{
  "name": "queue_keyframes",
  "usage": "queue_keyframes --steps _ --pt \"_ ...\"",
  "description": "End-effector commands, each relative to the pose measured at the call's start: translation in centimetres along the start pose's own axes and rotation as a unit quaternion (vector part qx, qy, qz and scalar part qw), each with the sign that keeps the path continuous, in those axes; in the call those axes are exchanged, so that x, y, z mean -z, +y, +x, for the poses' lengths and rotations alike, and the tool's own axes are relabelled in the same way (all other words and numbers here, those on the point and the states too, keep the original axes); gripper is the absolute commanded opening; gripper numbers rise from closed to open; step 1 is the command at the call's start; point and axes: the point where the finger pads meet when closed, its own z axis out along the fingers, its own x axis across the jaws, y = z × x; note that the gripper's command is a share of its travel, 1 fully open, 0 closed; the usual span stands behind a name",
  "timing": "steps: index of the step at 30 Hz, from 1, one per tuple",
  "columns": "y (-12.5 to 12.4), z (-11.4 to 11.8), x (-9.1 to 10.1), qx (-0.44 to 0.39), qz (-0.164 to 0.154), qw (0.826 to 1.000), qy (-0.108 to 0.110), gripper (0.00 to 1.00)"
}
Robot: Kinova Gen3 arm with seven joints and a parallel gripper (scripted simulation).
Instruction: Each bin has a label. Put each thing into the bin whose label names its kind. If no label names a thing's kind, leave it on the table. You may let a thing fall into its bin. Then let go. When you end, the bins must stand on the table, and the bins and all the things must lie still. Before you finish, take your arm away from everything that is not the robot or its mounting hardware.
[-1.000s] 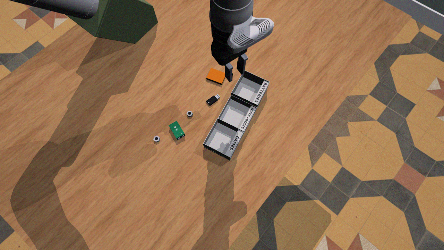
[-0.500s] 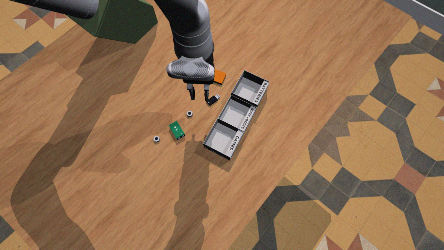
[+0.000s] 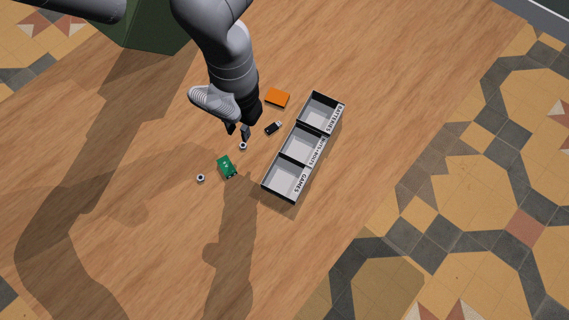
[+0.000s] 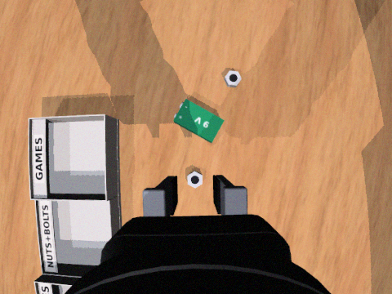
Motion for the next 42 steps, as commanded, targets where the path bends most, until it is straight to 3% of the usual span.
queue_keyframes --steps 1,27,42 --pt "0.0 0.0 0.0 0.0 0.0 1.0 0.0 0.64" --pt "0.1 -0.1 0.0 0.0 0.0 1.0 0.0 0.64" --pt "-0.2 0.2 -5.2 0.0 0.0 1.0 0.0 0.64"
